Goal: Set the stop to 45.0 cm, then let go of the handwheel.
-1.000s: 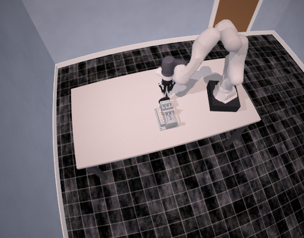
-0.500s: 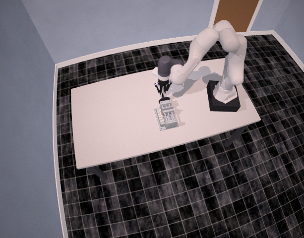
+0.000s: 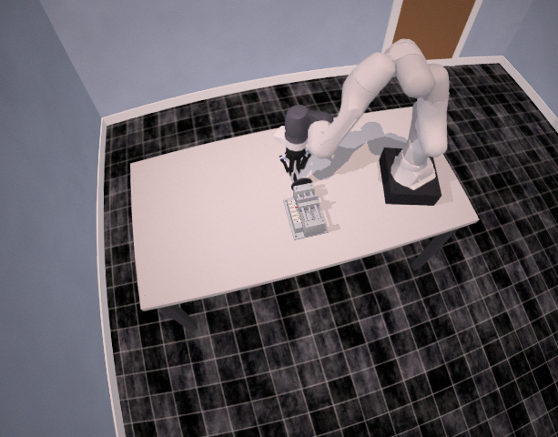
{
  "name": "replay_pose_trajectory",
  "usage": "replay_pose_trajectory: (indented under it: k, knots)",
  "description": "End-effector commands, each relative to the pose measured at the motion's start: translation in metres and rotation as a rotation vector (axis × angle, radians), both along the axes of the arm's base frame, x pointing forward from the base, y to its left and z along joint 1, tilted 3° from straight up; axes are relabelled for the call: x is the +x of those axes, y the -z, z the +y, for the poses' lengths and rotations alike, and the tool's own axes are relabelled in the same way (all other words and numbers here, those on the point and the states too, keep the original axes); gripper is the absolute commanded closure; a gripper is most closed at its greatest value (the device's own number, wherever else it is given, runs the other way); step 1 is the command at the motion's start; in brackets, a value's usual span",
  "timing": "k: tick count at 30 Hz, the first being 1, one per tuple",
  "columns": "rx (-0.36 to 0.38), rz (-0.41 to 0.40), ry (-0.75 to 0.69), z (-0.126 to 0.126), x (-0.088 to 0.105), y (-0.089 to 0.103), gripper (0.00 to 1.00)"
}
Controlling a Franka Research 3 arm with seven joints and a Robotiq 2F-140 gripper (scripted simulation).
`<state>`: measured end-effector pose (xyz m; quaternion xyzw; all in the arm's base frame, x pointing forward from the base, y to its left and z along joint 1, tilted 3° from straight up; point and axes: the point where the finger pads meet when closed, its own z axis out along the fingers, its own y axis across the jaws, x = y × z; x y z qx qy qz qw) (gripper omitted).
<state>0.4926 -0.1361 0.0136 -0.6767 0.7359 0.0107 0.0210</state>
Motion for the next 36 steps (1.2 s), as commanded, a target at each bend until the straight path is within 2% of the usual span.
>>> replay_pose_trajectory:
  k: [1, 16, 36]
  knots:
    - [-0.002, 0.001, 0.003, 0.0, 0.002, 0.003, 0.96]
    - [-0.002, 0.001, 0.003, 0.0, 0.009, 0.019, 0.96]
    - [-0.002, 0.001, 0.003, 0.001, 0.007, 0.036, 0.96]
